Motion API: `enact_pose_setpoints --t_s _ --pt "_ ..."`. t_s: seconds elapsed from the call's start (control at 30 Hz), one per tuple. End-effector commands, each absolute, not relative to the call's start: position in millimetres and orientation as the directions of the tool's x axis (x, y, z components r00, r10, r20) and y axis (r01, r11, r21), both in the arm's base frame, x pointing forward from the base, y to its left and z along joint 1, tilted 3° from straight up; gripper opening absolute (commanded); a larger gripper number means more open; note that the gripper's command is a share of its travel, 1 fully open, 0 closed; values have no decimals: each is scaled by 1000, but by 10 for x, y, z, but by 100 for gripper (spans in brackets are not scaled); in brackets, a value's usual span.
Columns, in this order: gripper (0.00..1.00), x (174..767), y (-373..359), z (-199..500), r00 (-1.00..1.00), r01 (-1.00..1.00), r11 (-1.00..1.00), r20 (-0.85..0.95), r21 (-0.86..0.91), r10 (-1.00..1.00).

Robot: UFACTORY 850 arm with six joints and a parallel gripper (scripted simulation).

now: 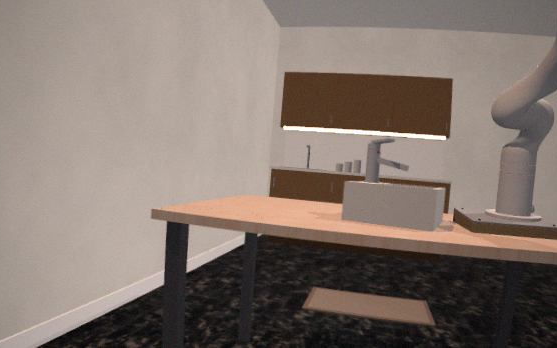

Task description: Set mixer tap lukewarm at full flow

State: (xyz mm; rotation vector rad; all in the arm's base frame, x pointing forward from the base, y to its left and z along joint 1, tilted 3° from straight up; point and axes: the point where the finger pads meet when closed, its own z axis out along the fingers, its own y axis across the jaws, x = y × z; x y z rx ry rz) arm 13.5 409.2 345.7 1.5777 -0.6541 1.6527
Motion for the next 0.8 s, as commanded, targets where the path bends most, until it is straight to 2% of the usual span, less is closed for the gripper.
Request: enact_pose_setpoints --t_s 0.0,0.6,0.77 --pt "100 134 4095 3463 37 -796 -591 986 129 166" --pt "100 141 4094 3462 40 -797 -590 985 131 165" --pt "100 374 4035 3429 132 -823 -534 979 195 154"
